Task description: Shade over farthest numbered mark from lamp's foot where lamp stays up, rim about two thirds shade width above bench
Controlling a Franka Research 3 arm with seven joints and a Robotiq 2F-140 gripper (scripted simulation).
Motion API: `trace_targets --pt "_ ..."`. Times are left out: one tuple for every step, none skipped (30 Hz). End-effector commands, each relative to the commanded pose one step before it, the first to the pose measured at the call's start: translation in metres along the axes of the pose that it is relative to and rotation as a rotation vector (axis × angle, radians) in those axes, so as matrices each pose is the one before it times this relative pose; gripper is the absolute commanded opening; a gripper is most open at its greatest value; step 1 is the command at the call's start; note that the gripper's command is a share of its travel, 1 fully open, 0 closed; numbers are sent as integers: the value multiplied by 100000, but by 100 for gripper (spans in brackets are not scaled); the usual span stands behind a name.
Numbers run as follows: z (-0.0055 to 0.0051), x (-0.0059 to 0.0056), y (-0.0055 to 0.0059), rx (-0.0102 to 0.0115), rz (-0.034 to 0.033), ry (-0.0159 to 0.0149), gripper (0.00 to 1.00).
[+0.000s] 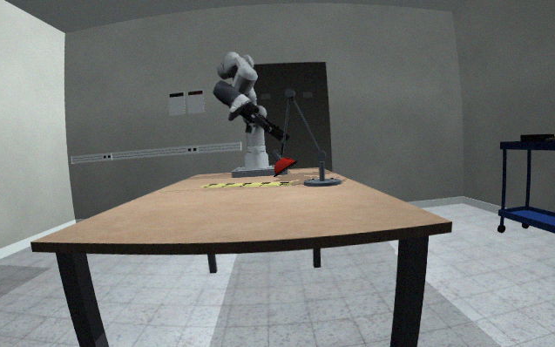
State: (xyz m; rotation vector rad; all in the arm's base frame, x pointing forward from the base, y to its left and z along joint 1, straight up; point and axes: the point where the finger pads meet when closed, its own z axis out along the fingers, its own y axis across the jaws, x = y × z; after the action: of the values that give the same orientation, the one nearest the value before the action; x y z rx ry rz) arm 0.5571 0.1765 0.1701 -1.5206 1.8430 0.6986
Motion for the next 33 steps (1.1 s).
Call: trace_targets --pt "-6 -16 -5 13 -24 -14 100" --pt "0 0 0 0 1 0 100" --pt "0 0 0 0 1 0 100" --pt "0 0 0 0 1 0 100" --pt "0 0 0 0 1 0 100" --pt "0 0 0 0 1 0 100" --pt "0 0 0 0 1 0 100" --pt "0 0 0 0 1 0 100" --pt "0 0 0 0 1 0 100" --pt "0 0 0 0 0 0 100" --pt "0 0 0 0 0 0 100" --pt "0 0 0 0 0 0 100" --pt "0 0 0 0 0 0 100" --pt "0 0 0 0 0 0 100" --pt "0 0 0 0 0 0 100" --pt "0 0 0 0 0 0 100" --pt "0 0 0 0 0 0 100" --pt "0 0 0 0 0 0 100" --pt "0 0 0 0 0 0 100" --pt "0 0 0 0 0 0 100" --pt "0 0 0 0 0 0 100" --pt "0 0 0 0 0 0 100" --pt "0 0 0 0 0 0 100" --pt "0 0 0 0 0 0 100" --pt "0 0 0 0 0 0 100" --pt "0 0 0 0 0 0 100" --pt "0 0 0 0 0 0 100" --pt "0 0 0 0 0 0 100" --pt "-433 -4 13 0 0 0 100" --pt "-433 -4 13 0 0 0 100" --pt "-433 -4 13 0 0 0 100" --pt "-433 -4 13 0 0 0 100" --pt "-433 -4 13 0 0 0 100"
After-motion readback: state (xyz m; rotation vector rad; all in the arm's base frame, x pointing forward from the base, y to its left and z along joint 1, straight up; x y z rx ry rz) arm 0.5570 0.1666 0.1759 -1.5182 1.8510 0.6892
